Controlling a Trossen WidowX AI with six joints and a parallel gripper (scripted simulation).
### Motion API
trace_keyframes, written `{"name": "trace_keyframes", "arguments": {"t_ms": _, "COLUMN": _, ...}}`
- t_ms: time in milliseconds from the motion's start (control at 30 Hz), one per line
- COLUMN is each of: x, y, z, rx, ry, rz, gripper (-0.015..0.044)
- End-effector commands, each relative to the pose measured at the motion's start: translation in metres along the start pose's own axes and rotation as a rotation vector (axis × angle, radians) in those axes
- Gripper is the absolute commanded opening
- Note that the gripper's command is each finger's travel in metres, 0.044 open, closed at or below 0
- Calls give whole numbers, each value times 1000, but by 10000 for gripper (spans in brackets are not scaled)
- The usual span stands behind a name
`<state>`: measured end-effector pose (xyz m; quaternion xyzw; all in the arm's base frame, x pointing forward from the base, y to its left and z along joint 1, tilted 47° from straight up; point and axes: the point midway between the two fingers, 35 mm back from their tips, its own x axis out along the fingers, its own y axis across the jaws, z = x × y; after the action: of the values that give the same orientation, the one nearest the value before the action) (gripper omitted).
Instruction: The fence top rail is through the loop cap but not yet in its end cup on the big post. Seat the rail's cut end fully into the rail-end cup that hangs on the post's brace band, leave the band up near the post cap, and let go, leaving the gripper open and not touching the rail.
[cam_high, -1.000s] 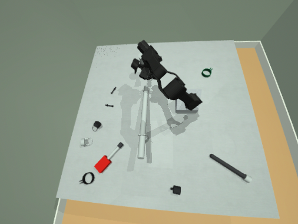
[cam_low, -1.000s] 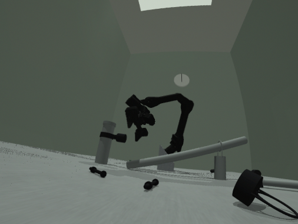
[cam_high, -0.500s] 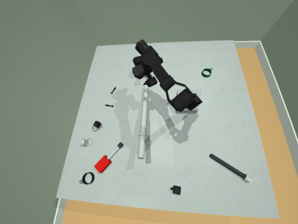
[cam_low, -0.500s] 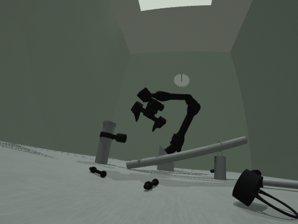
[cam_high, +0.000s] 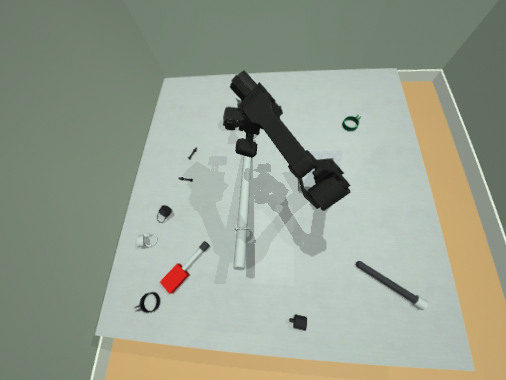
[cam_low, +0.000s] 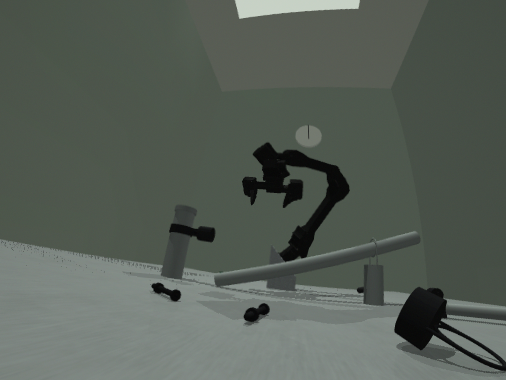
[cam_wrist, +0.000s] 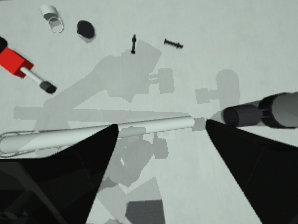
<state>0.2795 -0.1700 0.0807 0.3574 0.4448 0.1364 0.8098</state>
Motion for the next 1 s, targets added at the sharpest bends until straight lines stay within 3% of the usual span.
{"name": "trace_keyframes", "arguments": {"t_ms": 0, "x": -5, "y": 6, "z": -2, "rx": 85, "ry": 3, "rz": -10, "gripper": 440}}
{"name": "trace_keyframes", "arguments": {"t_ms": 233, "x": 1, "y": 7, "z": -2, "rx": -6, "ry": 31, "rz": -5, "gripper": 440}}
{"name": "trace_keyframes", "arguments": {"t_ms": 500, "x": 41, "y": 16, "z": -9, "rx": -704, "ry": 220, "rz": 107, "gripper": 440}}
{"name": "trace_keyframes", "arguments": {"t_ms": 767, "x": 83, "y": 27, "z": -24, "rx": -1457, "ry": 356, "rz": 385, "gripper": 440}}
{"name": "trace_keyframes", "arguments": {"t_ms": 967, "x": 90, "y": 29, "z": -27, "rx": -1601, "ry": 366, "rz": 456, "gripper": 440}}
